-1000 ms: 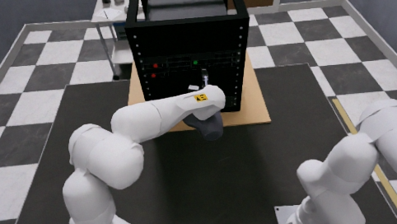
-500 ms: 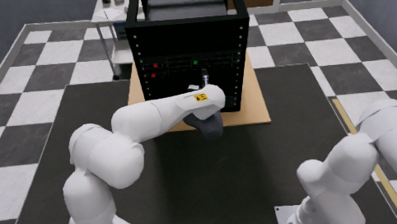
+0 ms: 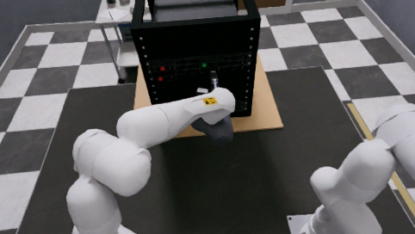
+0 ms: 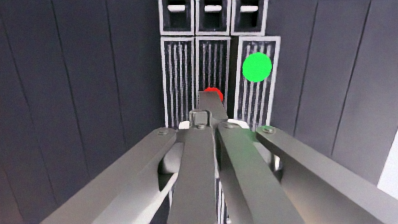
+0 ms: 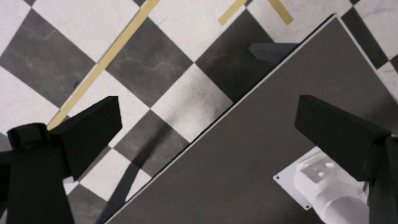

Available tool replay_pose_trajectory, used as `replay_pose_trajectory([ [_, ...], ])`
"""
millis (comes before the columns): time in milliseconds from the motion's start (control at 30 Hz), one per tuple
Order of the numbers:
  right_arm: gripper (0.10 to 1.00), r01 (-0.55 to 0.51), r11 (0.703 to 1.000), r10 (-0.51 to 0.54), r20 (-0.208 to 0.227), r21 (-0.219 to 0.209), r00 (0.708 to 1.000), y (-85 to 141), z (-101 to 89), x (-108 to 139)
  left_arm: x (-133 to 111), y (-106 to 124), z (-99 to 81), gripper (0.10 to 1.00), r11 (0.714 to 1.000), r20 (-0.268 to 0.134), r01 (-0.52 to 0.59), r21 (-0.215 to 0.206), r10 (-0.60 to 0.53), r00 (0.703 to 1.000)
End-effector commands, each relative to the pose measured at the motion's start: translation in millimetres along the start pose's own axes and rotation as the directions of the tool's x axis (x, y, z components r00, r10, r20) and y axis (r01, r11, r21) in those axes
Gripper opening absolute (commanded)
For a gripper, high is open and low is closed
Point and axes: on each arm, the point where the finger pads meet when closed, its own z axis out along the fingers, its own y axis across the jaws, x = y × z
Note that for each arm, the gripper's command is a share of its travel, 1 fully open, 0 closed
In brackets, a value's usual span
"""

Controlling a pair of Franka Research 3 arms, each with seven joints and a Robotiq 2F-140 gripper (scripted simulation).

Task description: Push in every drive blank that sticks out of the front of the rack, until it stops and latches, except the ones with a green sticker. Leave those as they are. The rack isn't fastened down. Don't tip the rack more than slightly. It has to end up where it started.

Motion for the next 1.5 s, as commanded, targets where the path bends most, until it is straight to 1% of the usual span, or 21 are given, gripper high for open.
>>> replay_pose_trajectory([
  [0, 1.0, 0.004, 1.0, -0.004, 0.004, -0.001, 1.0, 0.6, 0.8, -0.2, 0.4, -1.6, 1.2, 0.099, 1.0, 0.001, -0.01, 0.002, 0.01, 1.0],
  [1467, 1.0, 0.004, 1.0, -0.004, 0.004, -0.001, 1.0, 0.6, 0.8, -0.2, 0.4, -1.6, 10.2, 0.099, 1.0, 0.001, -0.01, 0.002, 0.01, 1.0],
])
